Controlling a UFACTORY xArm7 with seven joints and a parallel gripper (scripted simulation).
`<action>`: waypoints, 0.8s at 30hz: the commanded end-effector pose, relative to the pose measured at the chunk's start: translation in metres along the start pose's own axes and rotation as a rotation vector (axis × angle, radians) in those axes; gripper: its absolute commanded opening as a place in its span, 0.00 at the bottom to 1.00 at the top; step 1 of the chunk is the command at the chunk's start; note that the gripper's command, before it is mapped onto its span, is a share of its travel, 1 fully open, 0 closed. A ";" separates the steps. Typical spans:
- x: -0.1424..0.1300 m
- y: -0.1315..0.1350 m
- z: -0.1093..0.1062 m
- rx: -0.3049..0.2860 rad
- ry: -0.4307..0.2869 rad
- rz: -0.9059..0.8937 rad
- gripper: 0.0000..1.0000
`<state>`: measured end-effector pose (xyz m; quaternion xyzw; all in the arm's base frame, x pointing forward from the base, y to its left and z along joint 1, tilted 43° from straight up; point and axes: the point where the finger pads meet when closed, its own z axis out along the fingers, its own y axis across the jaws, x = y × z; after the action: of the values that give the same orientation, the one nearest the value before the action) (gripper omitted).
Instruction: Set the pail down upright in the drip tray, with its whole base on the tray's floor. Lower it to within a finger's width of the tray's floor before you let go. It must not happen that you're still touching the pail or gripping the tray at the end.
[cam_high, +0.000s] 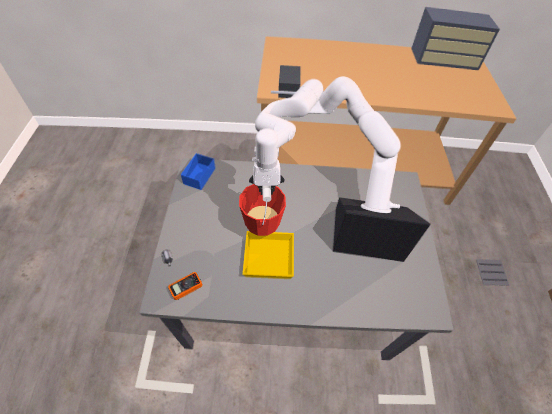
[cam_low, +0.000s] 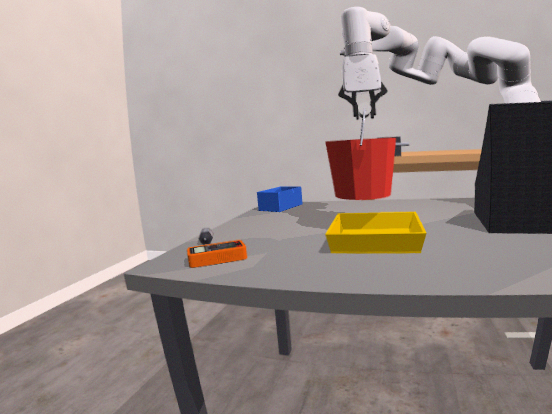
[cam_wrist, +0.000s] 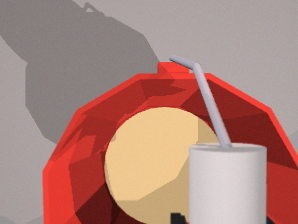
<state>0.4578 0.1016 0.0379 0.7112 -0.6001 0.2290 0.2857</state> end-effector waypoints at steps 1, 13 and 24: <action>-0.012 0.001 -0.003 0.005 -0.002 0.000 0.00; -0.046 0.008 -0.003 0.005 -0.002 0.000 0.00; -0.073 0.014 -0.003 0.005 -0.002 0.000 0.00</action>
<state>0.4331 0.1477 -0.0045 0.7115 -0.5996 0.2292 0.2859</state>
